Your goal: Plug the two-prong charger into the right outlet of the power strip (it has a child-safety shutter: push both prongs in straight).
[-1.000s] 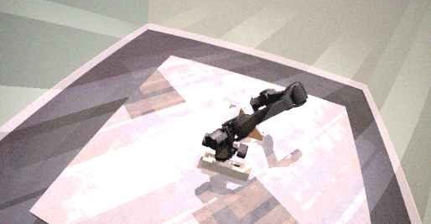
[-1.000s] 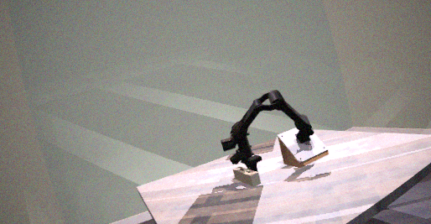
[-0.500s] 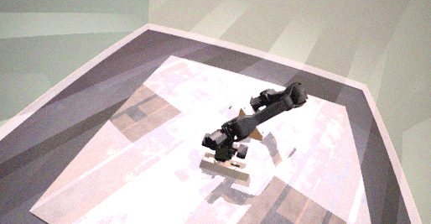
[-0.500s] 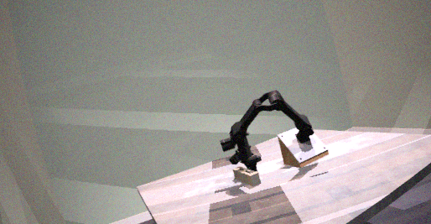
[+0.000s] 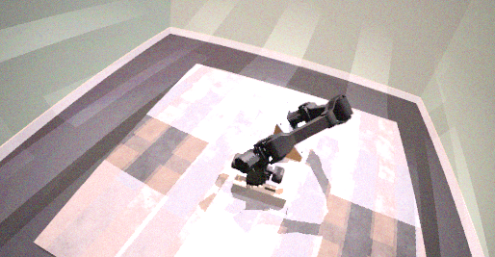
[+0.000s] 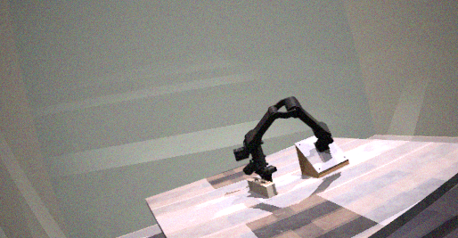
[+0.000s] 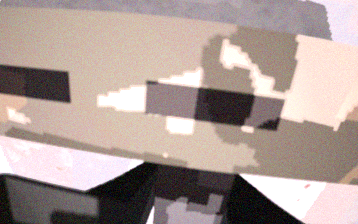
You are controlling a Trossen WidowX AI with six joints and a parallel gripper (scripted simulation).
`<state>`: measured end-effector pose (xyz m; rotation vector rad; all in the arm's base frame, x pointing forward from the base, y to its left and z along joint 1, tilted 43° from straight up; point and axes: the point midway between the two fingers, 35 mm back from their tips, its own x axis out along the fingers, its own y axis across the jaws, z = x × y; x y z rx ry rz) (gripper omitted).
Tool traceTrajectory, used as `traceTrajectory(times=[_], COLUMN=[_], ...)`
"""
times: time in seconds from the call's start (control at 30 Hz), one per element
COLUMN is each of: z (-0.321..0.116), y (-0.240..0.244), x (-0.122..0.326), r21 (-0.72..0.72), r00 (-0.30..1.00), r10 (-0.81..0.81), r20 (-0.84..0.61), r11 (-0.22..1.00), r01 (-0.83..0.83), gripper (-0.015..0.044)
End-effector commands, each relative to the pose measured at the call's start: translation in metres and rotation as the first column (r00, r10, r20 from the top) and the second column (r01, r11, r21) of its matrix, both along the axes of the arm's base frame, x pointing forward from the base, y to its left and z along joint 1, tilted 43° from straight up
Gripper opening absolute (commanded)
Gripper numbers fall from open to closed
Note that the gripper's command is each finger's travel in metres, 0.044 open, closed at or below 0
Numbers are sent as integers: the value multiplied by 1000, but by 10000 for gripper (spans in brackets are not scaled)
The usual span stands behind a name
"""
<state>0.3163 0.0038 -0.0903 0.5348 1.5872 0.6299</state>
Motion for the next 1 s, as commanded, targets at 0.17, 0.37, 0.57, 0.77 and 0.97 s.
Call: traceTrajectory(times=[0.17, 0.37, 0.57, 0.77, 0.97], z=[-1, -2, -2, -2, -2], y=[2, 2, 2, 2, 2], x=[11, 10, 10, 9, 8], r21=[0, 0, 0, 0, 0], r00=[999, 999, 999, 999, 999], r10=[1, 1, 1, 1, 1], r20=[33, 33, 33, 33, 33], r11=[1000, 1000, 1000, 1000, 1000], r01=[-1, -1, -1, -1, -1], gripper=[0, 0, 0, 0, 0])
